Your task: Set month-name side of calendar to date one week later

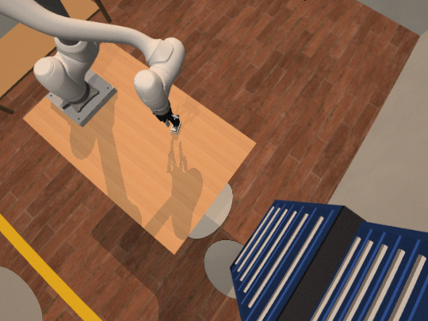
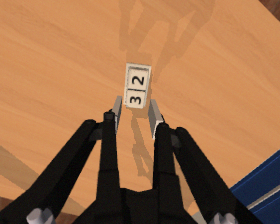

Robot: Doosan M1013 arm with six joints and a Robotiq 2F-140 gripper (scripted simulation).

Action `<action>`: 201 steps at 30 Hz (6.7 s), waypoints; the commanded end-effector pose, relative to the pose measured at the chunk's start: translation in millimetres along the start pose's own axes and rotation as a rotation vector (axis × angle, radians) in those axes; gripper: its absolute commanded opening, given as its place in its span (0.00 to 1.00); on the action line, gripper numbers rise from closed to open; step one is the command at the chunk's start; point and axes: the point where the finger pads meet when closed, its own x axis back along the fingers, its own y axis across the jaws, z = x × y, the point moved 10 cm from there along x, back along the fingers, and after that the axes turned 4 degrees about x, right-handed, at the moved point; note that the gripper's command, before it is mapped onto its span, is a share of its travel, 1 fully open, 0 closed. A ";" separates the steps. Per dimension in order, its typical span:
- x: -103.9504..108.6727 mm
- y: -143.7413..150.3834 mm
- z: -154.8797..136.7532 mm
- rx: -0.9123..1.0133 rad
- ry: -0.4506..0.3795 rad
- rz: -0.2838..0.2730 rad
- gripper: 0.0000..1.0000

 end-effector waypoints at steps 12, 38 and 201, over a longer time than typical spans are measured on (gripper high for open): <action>-10.8 0.0 -0.1 0.000 0.000 0.000 0.36; -13.1 0.0 -0.1 0.000 0.000 0.000 0.36; 56.2 0.0 -5.0 0.083 0.000 0.000 0.25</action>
